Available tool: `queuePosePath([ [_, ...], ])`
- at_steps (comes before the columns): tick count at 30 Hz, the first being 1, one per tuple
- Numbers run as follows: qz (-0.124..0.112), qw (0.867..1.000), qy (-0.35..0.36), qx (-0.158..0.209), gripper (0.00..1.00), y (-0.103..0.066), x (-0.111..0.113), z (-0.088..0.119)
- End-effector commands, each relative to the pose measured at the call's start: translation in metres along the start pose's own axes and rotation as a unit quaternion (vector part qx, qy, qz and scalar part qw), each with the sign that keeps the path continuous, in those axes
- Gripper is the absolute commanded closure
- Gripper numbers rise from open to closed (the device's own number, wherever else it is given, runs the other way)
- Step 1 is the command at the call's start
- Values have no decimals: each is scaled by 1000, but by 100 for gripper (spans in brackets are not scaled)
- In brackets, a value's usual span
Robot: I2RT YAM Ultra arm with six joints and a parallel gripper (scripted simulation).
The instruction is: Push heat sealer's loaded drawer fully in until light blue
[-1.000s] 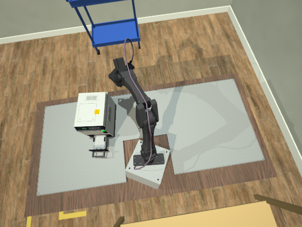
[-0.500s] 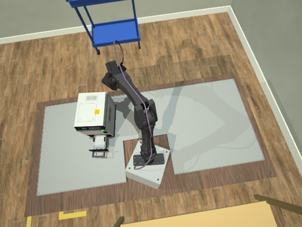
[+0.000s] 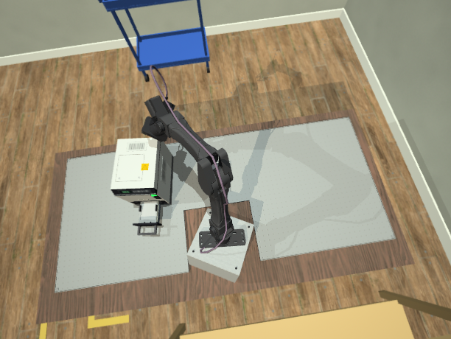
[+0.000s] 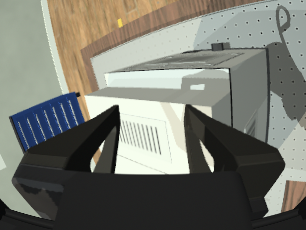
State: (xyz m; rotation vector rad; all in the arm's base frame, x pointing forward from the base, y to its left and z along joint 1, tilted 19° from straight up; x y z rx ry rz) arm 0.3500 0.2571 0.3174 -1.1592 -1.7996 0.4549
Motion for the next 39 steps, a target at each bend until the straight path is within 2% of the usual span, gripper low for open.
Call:
queuePosePath([
  [1, -17, 999, -50, 12, 55, -4, 15, 2],
  [2, -17, 998, -54, 14, 55, -3, 17, 5],
  [3, -26, 998, -56, -2, 55, -18, 23, 5],
  [4, -21, 998, -56, -6, 55, -18, 24, 8],
  [5, -16, 998, -55, 1, 55, -8, 21, 17],
  [7, -16, 999, -49, 1, 55, -7, 25, 23],
  [8, -16, 999, -47, 1, 55, -6, 26, 26],
  [9, -25, 997, -70, -1, 55, -15, 34, 21],
  [11, -29, 994, -100, 25, 55, -10, 37, 29],
  [12, -23, 992, -114, 42, 55, 2, 36, 34],
  [13, -24, 992, -119, 45, 55, 2, 38, 37],
  [14, -29, 992, -120, 30, 55, -11, 43, 37],
  [17, -28, 992, -120, 25, 55, -10, 44, 40],
  [18, -23, 992, -120, 32, 55, -3, 41, 49],
  [20, -21, 990, -134, 44, 55, -5, 44, 55],
  [21, -37, 987, -150, 43, 55, -11, 52, 52],
  [23, -31, 981, -178, 72, 55, 5, 52, 62],
  [24, -32, 980, -184, 74, 55, 5, 54, 65],
  [26, -34, 981, -185, 56, 55, -9, 59, 67],
  [27, -29, 980, -185, 64, 55, -1, 55, 77],
  [29, -30, 981, -180, 62, 55, 0, 59, 83],
  [30, -28, 977, -199, 75, 55, -2, 59, 87],
  [31, -42, 973, -214, 70, 55, -9, 68, 83],
  [33, -42, 973, -214, 70, 55, -9, 68, 83],
  [35, -40, 964, -243, 100, 55, 6, 69, 94],
  [37, -44, 965, -245, 82, 55, -9, 74, 95],
  [38, -38, 964, -246, 90, 55, -1, 69, 105],
  [39, -39, 965, -245, 88, 55, 0, 70, 109],
])
Point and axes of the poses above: the point where the finger pads meet when closed, its own y axis out along the fingers, its own x axis across the jaws, z = x × y, the point moved 8 cm from there along -y, back along the fingers, and after that the axes turned 11 degrees about -y, right-handed, at the moved point
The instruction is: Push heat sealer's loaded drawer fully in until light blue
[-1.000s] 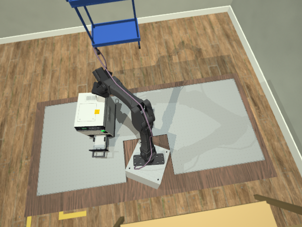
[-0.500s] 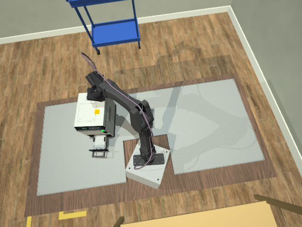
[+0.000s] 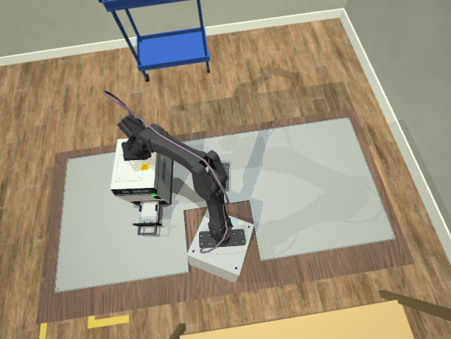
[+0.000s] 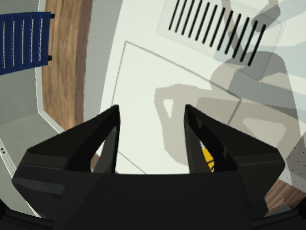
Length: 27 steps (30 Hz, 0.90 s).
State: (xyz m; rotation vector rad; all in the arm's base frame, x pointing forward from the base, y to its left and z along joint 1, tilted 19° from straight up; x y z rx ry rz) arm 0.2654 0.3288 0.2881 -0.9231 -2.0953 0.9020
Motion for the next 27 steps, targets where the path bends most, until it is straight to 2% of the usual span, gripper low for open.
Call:
queuePosePath([
  [1, -12, 1000, -22, -13, 55, -9, 19, 9],
  [2, -11, 999, -41, -2, 55, -11, 21, 11],
  [3, -24, 998, -57, -6, 55, -17, 29, 7],
  [5, -24, 996, -87, 23, 55, -1, 32, 14],
  [6, -26, 995, -90, 22, 55, -3, 35, 16],
  [7, -24, 996, -90, 7, 55, -13, 38, 16],
  [8, -18, 996, -90, 19, 55, -6, 36, 27],
  [11, -21, 996, -90, 12, 55, -5, 40, 28],
  [12, -27, 994, -105, 11, 55, -14, 46, 23],
  [14, -32, 989, -135, 42, 55, 2, 50, 32],
  [16, -35, 986, -154, 49, 55, 3, 55, 36],
  [17, -36, 987, -154, 36, 55, -7, 58, 37],
  [20, -31, 987, -154, 36, 55, -2, 62, 51],
  [21, -29, 984, -169, 53, 55, -2, 62, 56],
  [22, -42, 981, -184, 43, 55, -9, 71, 50],
  [23, -43, 977, -199, 64, 55, 3, 73, 55],
  [25, -46, 972, -218, 71, 55, 4, 77, 61],
  [26, -45, 973, -218, 53, 55, -9, 79, 60],
  [27, -45, 973, -218, 53, 55, -9, 79, 60],
])
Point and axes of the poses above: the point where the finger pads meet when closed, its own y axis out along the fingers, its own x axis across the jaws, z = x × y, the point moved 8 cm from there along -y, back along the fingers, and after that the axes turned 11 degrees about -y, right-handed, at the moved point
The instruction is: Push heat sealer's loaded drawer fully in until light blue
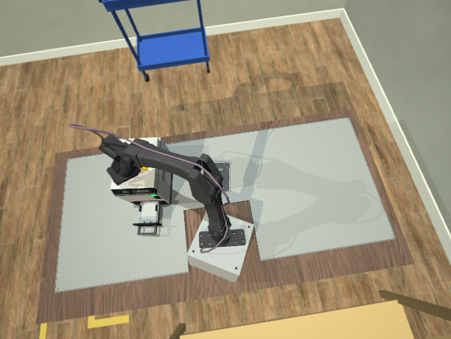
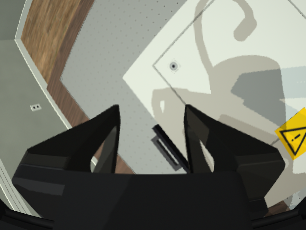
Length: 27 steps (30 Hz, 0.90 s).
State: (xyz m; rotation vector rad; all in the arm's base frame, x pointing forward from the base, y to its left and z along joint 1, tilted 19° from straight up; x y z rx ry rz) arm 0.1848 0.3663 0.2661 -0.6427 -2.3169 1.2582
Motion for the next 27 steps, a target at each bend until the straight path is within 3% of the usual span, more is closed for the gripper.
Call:
queuePosePath([
  [1, -7, 999, -32, -21, 55, -18, 13, -6],
  [4, -5, 999, -46, 3, 55, -8, 20, 9],
  [5, -7, 999, -46, -7, 55, -6, 23, 9],
  [7, -7, 997, -72, 24, 55, 1, 29, 8],
  [9, -10, 994, -95, 45, 55, 4, 33, 12],
  [11, -5, 994, -96, 47, 55, 1, 33, 27],
  [13, -8, 993, -109, 47, 55, -2, 38, 26],
  [14, -8, 990, -121, 65, 55, 10, 41, 26],
  [16, -10, 986, -146, 86, 55, 12, 45, 30],
  [18, -10, 986, -146, 86, 55, 12, 45, 30],
  [19, -11, 987, -146, 67, 55, -1, 46, 31],
  [20, -7, 985, -146, 88, 55, 8, 45, 45],
  [21, -9, 986, -146, 76, 55, 10, 47, 45],
  [25, -4, 974, -182, 138, 55, 20, 52, 49],
  [27, -3, 973, -182, 141, 55, 16, 49, 64],
])
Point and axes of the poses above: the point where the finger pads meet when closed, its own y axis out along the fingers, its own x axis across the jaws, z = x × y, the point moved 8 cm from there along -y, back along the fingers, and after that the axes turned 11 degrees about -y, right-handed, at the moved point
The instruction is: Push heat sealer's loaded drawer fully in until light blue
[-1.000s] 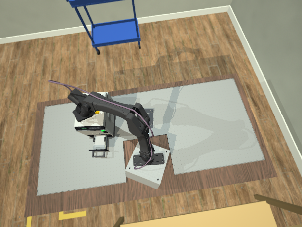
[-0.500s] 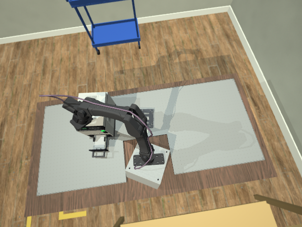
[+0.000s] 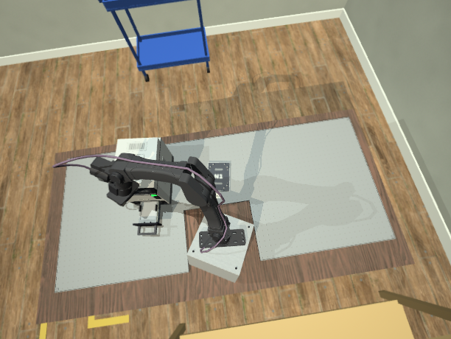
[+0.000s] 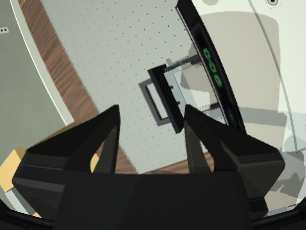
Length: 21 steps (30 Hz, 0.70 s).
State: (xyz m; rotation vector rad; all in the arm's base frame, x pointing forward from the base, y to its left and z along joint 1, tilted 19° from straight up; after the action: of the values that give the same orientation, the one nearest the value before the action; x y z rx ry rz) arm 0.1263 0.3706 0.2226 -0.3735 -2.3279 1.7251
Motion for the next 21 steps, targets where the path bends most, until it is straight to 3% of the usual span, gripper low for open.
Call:
queuePosePath([
  [1, 1, 1000, -28, 12, 55, -6, 11, 16],
  [2, 1, 1000, -28, -1, 55, -4, 12, 14],
  [3, 0, 999, -37, 26, 55, -3, 13, 20],
  [4, -1, 998, -47, 31, 55, -2, 15, 12],
  [6, 0, 996, -65, 62, 55, 6, 17, 15],
  [8, 0, 996, -65, 62, 55, 6, 17, 15],
  [9, -2, 996, -65, 59, 55, 1, 18, 25],
  [11, -1, 997, -65, 53, 55, 8, 19, 31],
  [15, -3, 988, -102, 116, 55, 17, 23, 32],
  [17, -5, 988, -101, 119, 55, 16, 25, 49],
  [19, -5, 989, -102, 106, 55, 19, 26, 53],
  [21, -6, 983, -133, 130, 55, 19, 32, 60],
])
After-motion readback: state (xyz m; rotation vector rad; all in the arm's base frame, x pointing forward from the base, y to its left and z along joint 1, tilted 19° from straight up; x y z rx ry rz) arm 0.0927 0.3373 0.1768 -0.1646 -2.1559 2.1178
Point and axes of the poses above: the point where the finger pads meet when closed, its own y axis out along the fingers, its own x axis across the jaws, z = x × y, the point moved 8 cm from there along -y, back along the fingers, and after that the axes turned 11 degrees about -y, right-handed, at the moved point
